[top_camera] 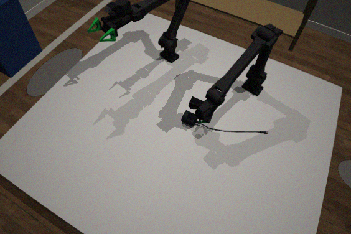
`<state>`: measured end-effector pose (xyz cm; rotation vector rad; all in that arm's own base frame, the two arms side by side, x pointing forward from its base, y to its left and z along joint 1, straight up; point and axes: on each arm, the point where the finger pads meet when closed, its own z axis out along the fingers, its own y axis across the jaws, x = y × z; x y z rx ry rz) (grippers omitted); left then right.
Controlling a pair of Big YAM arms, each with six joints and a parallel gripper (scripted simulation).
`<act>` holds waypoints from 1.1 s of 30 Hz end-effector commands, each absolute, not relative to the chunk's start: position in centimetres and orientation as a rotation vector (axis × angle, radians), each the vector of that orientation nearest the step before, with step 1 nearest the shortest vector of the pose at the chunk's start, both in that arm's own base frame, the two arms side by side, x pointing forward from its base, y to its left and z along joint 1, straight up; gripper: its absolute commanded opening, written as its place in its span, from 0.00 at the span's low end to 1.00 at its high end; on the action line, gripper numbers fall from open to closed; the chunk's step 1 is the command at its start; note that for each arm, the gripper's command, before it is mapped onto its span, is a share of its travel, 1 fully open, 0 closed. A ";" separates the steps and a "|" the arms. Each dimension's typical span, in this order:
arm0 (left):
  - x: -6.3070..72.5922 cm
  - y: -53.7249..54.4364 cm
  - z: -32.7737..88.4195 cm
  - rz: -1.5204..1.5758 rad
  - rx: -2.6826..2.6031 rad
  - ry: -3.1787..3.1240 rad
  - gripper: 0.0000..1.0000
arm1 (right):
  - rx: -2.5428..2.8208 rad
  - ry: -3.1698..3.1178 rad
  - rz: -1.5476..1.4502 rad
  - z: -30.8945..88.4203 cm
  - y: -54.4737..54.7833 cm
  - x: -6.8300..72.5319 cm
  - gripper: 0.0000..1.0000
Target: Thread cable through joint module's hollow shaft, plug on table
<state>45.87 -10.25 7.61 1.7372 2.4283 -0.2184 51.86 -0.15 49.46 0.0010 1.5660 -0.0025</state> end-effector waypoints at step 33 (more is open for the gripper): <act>46.7 -9.7 9.3 -0.280 1.067 2.739 0.32 | 0.000 1.552 0.013 50.5 0.3 51.9 0.96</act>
